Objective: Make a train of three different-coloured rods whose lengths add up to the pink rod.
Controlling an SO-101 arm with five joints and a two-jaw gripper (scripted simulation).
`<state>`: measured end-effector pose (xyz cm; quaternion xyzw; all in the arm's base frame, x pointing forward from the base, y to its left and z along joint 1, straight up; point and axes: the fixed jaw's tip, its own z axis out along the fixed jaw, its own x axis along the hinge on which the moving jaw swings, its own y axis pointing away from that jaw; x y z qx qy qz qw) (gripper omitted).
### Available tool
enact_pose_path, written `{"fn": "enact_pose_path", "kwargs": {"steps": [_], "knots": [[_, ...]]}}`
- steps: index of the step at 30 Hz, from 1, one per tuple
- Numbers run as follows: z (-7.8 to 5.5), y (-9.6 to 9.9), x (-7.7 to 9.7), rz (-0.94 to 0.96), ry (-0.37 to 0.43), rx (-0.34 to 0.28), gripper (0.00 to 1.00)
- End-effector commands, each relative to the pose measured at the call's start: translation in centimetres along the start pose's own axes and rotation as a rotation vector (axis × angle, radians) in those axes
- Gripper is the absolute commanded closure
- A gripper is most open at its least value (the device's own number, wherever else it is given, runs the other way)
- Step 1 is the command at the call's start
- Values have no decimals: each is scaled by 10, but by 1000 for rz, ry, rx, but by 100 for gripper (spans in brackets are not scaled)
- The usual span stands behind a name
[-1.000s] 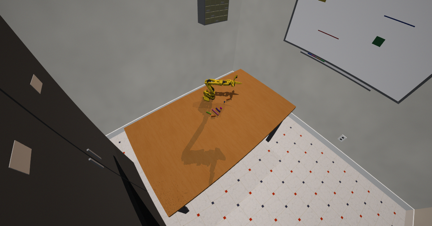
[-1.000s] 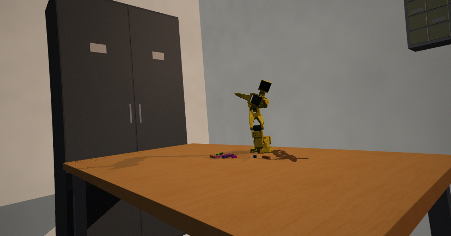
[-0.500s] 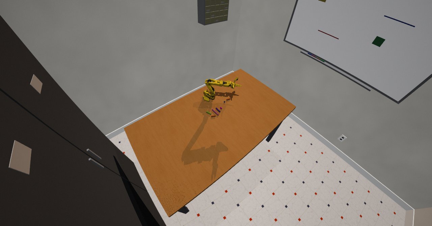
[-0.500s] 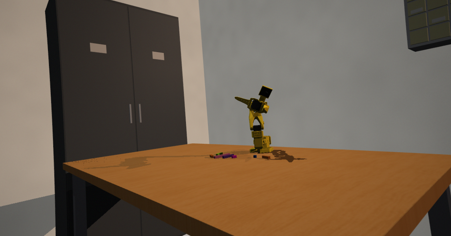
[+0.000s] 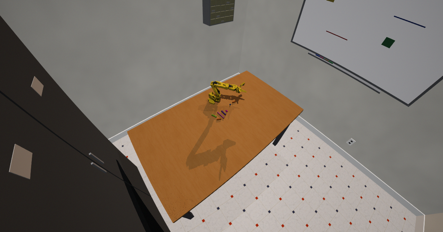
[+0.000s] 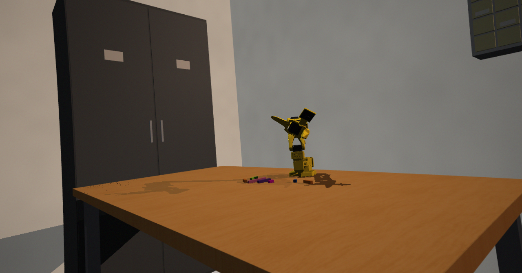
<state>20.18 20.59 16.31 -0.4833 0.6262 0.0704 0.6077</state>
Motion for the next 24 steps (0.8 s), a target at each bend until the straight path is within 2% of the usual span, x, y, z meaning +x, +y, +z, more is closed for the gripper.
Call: {"fn": "enact_pose_path", "kwargs": {"steps": [1, 12, 13, 24], "knots": [[-6, -14, -16, -31, -48, 46, 0], [-8, -19, -8, -108, 8, 44, 0], [-3, -1, 19, -97, 99, -27, 0], [-8, -7, 26, -188, 156, -40, 0]]}}
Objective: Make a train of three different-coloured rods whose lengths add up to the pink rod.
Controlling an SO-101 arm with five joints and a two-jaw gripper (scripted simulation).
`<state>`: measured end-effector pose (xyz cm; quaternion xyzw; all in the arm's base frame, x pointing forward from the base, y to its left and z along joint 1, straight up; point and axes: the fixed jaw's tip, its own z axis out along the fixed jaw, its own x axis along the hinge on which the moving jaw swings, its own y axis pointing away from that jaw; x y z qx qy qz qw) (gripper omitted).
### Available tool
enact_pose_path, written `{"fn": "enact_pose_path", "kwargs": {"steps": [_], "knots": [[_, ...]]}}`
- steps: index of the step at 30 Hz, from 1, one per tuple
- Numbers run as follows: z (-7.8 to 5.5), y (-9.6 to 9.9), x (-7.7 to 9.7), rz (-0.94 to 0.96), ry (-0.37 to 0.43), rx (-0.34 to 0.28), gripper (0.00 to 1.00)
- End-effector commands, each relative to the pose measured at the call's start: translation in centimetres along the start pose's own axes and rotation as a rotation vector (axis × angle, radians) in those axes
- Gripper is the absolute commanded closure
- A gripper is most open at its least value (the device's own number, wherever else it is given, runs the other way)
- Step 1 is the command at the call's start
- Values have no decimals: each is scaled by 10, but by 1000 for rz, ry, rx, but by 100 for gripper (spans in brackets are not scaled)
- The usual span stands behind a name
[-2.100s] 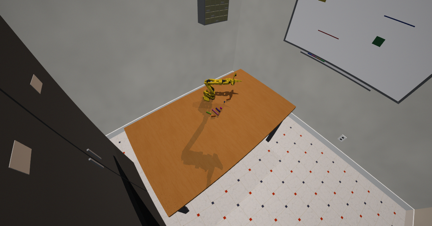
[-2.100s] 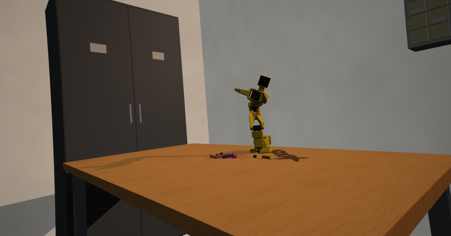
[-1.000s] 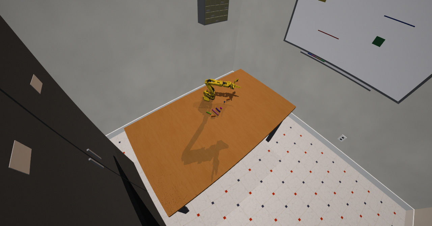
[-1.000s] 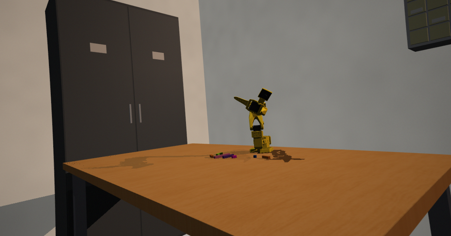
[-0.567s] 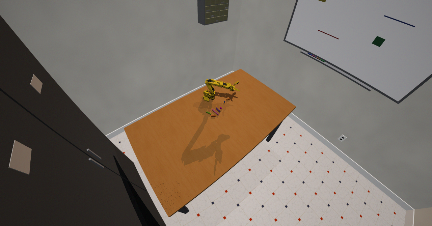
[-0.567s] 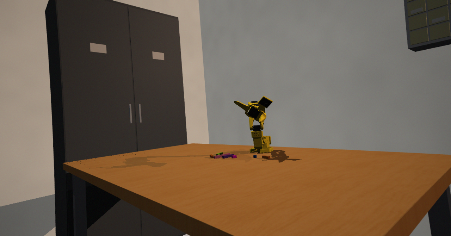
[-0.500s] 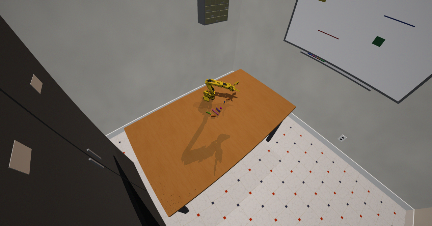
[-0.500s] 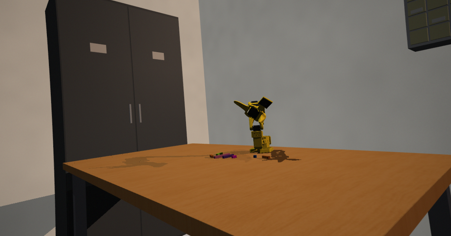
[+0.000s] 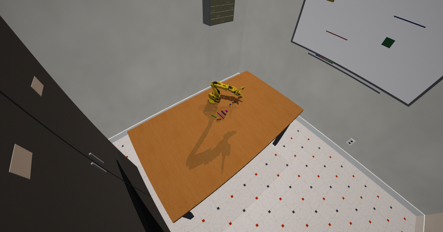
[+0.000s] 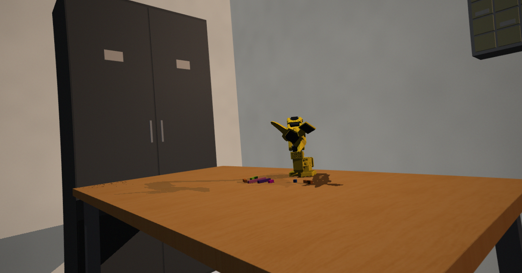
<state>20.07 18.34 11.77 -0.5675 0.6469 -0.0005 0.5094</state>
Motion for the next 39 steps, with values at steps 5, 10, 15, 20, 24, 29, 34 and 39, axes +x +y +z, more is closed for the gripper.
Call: {"fn": "enact_pose_path", "kwargs": {"steps": [5, 10, 15, 20, 24, 29, 34, 39], "knots": [[-11, -22, -16, -50, -51, 72, 0], [-4, -2, 8, -72, 48, -17, 0], [-7, -4, 11, -110, 69, -25, 0], [-9, -6, 14, -148, 89, -34, 0], [-5, 15, 36, -144, 168, -122, 0], [-8, 13, 38, -176, 184, -133, 0], [-11, 11, 40, -209, 199, -144, 0], [-13, 10, 41, -228, 209, -151, 0]]}}
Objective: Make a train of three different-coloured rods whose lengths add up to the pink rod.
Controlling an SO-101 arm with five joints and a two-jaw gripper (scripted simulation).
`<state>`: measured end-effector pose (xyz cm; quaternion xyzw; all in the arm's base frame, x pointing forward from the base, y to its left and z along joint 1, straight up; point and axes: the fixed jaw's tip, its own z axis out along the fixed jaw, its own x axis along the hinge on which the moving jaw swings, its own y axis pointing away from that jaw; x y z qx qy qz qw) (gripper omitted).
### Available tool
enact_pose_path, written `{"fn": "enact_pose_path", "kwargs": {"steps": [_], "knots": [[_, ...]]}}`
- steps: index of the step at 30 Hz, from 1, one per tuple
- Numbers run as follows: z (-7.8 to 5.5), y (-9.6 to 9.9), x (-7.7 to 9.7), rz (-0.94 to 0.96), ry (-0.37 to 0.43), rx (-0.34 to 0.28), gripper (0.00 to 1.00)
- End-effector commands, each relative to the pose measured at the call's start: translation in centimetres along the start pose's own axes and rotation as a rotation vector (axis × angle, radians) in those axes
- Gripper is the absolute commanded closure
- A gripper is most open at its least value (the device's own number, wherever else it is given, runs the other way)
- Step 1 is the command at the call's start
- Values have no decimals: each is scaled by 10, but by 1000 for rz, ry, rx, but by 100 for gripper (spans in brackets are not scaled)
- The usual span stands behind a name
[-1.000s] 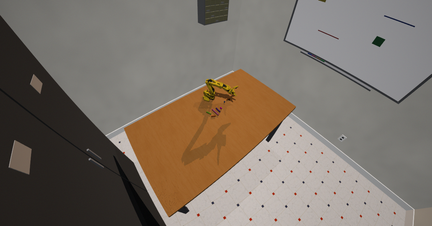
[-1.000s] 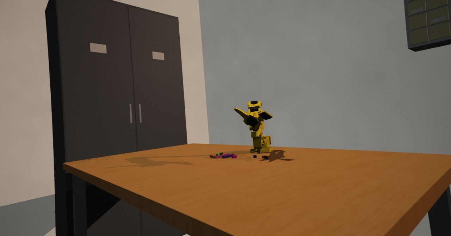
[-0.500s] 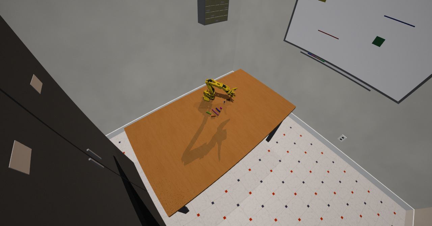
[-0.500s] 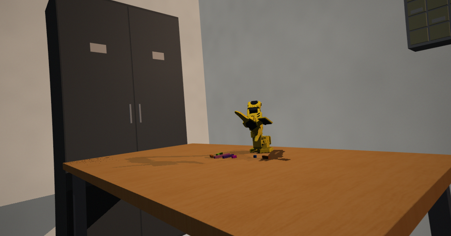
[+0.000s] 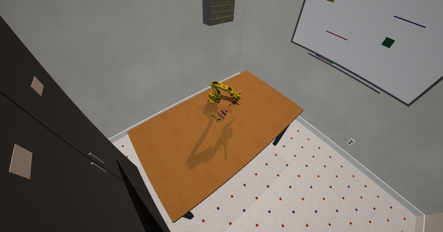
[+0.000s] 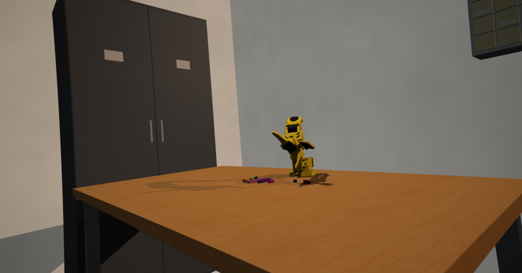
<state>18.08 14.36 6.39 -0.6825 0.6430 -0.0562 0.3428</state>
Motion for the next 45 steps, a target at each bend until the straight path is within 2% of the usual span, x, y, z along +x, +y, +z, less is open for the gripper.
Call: {"fn": "enact_pose_path", "kwargs": {"steps": [1, 17, 18, 34, 35, 45], "knots": [[-1, -1, 0, -5, 0, 1, 0], [-10, -5, 5, -80, 29, -15, 0], [-1, 17, 18, -74, 80, -106, 0], [-10, 10, 20, -138, 92, -111, 0], [-4, 31, 32, -132, 137, -200, 0], [-10, 25, 32, -171, 138, -196, 0]]}}
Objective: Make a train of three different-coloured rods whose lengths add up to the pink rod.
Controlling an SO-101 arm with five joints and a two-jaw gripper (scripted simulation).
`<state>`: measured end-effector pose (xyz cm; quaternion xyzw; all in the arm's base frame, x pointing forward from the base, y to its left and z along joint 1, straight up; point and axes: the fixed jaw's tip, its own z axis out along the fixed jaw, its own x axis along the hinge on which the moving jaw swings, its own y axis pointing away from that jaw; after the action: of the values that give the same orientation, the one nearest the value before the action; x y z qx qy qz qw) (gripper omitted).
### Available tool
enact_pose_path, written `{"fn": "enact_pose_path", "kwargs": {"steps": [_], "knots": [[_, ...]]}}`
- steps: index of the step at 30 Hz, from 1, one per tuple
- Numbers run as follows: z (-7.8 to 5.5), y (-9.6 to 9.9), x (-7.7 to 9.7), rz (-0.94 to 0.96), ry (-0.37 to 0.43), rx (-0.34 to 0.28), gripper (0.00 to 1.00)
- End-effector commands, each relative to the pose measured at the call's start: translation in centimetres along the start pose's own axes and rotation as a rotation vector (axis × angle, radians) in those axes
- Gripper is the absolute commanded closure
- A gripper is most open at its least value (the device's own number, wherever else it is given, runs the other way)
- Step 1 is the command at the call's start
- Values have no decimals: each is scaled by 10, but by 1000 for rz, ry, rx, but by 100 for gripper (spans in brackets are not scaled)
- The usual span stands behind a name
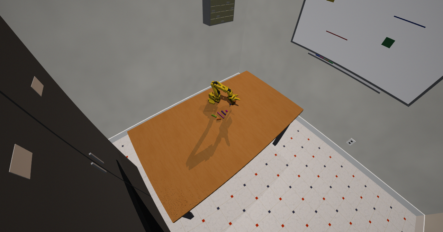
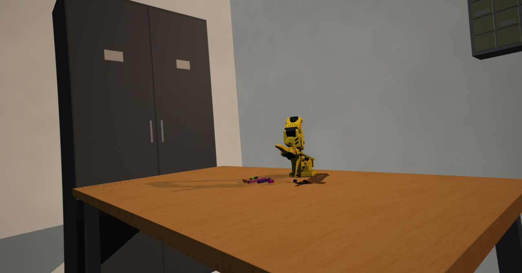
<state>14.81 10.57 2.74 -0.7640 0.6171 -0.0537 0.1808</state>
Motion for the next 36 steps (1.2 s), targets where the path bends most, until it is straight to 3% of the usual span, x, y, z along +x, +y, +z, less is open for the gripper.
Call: {"fn": "enact_pose_path", "kwargs": {"steps": [1, 6, 7, 23, 24, 36], "knots": [[-13, -19, -6, -15, -32, 87, 0], [-16, -21, -5, -26, -30, 89, 0], [-4, -1, 1, -24, 2, -1, 0], [-14, -8, -1, -87, -4, 16, 0], [-4, 10, 6, -79, 28, -71, 0], [-13, 3, 4, -127, 18, -49, 0]]}}
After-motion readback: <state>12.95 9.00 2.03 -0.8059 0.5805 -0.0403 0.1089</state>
